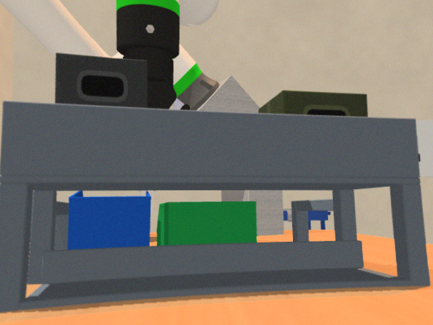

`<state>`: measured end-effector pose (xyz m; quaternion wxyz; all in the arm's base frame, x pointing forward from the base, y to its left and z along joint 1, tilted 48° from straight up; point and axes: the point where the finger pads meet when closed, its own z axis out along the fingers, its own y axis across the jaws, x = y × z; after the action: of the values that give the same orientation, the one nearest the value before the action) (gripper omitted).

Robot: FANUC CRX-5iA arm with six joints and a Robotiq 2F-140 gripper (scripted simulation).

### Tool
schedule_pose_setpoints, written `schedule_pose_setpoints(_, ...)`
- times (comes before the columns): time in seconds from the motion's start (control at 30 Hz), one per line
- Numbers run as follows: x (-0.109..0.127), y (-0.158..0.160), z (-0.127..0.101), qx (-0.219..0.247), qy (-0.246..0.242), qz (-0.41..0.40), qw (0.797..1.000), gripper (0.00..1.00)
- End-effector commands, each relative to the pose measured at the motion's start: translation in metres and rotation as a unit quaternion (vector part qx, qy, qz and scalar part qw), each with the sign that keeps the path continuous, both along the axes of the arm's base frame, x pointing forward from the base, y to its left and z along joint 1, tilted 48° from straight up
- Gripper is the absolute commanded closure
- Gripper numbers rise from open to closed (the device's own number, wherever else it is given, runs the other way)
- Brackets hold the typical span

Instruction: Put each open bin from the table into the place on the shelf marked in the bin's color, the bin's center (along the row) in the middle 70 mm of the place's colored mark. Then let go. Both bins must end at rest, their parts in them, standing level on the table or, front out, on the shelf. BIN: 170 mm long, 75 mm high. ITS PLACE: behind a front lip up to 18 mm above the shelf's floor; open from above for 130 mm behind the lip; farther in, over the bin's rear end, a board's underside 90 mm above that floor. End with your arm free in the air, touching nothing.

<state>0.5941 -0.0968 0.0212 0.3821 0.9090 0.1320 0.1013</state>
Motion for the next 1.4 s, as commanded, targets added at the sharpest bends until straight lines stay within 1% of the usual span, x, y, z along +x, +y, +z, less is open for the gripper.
schedule_pose_setpoints(0.0,0.0009,0.0006,0.0002,0.000,0.000,0.000,1.000,1.00)
schedule_pose_setpoints(1.37,0.0046,0.0022,0.0009,0.000,0.000,0.000,1.000,1.00)
